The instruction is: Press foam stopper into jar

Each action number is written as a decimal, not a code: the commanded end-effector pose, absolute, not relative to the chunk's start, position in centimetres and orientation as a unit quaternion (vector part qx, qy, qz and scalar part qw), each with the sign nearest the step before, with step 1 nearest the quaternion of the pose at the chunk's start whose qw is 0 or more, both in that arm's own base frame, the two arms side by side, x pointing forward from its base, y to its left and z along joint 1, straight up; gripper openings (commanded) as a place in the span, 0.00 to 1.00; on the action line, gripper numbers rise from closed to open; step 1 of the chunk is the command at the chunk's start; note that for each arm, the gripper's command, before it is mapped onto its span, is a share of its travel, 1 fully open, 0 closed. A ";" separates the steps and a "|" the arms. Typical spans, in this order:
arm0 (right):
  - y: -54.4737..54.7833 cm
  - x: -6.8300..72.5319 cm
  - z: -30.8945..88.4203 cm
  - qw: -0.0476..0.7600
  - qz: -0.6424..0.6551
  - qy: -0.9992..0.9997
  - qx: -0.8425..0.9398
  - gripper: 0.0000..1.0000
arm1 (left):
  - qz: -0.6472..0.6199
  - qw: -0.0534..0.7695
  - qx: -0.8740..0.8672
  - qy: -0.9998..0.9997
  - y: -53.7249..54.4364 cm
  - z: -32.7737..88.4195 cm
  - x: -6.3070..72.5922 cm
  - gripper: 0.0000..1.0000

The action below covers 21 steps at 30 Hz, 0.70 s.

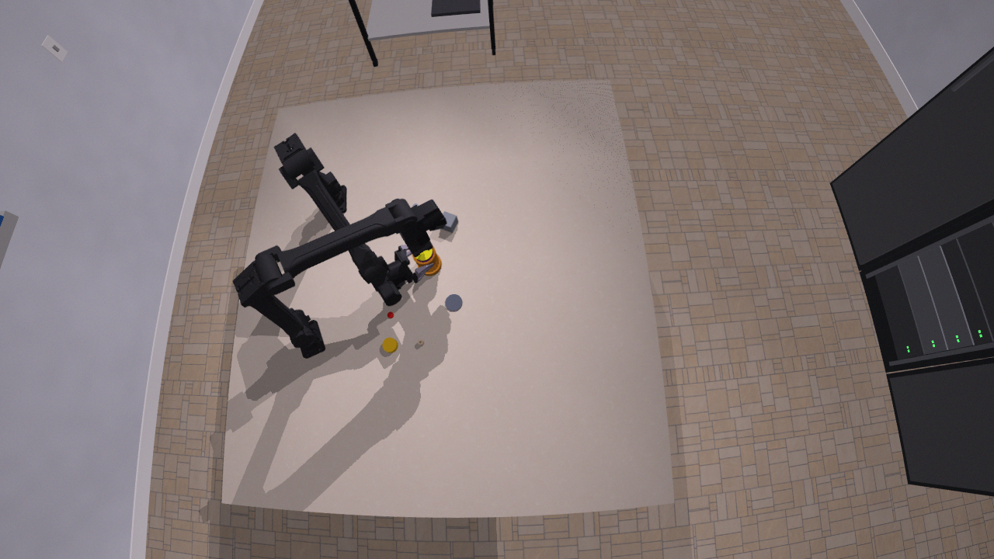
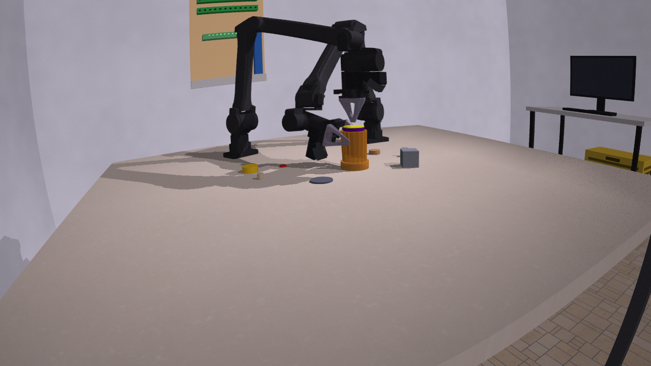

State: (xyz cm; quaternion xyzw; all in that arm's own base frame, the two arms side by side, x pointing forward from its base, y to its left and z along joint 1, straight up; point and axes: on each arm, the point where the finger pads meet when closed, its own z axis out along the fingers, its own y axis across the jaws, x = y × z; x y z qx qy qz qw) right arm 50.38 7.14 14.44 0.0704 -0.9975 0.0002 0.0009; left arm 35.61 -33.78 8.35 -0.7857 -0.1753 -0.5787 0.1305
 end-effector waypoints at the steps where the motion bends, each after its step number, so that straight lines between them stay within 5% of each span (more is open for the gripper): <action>1: 6.6 50.9 13.2 -0.001 -0.001 -0.998 0.070 0.00 | -0.582 0.124 -0.782 -0.184 -33.8 9.7 35.9 0.64; 21: 6.6 50.8 12.6 0.000 -0.001 -0.998 0.070 0.00 | -0.582 0.124 -0.782 -0.184 -33.8 9.7 35.9 0.64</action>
